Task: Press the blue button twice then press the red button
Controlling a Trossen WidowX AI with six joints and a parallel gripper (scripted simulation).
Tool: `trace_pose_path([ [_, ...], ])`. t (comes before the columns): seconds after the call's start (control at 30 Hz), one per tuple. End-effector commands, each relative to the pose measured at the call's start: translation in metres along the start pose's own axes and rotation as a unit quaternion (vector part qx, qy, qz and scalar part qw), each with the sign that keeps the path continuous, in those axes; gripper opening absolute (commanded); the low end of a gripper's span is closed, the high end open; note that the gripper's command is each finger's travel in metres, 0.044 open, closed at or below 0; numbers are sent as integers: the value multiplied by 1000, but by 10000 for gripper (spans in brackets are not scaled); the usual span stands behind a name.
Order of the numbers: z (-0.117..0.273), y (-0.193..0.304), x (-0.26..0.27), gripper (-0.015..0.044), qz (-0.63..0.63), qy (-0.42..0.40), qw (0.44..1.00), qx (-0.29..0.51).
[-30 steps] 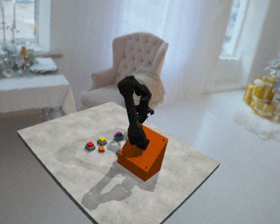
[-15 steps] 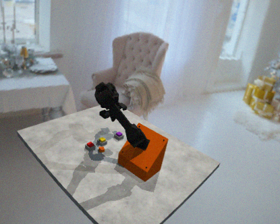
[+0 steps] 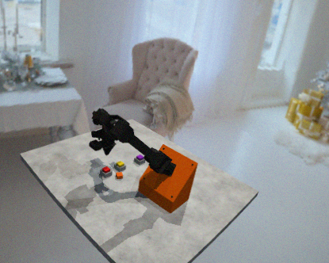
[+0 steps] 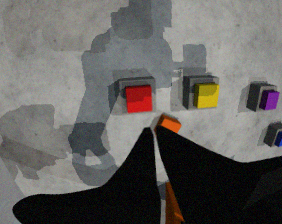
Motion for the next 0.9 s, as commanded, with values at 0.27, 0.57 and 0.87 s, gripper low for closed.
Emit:
trace_pose_path([
  [0.27, -61, 3, 3, 20, -4, -5, 1000, 3],
  [0.57, -75, 3, 3, 20, -4, -5, 1000, 3],
  [0.87, -89, 3, 3, 20, -4, -5, 1000, 3],
])
Point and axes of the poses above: the point midway between the two fingers, 35 mm back from their tips, its own z axis back along the fingers, its own x axis across the jaws, y = z × x, the point moved 10 cm from there along z, back along the fingers, and after that the axes turned 1 degree about z, right-handed, at the moved point
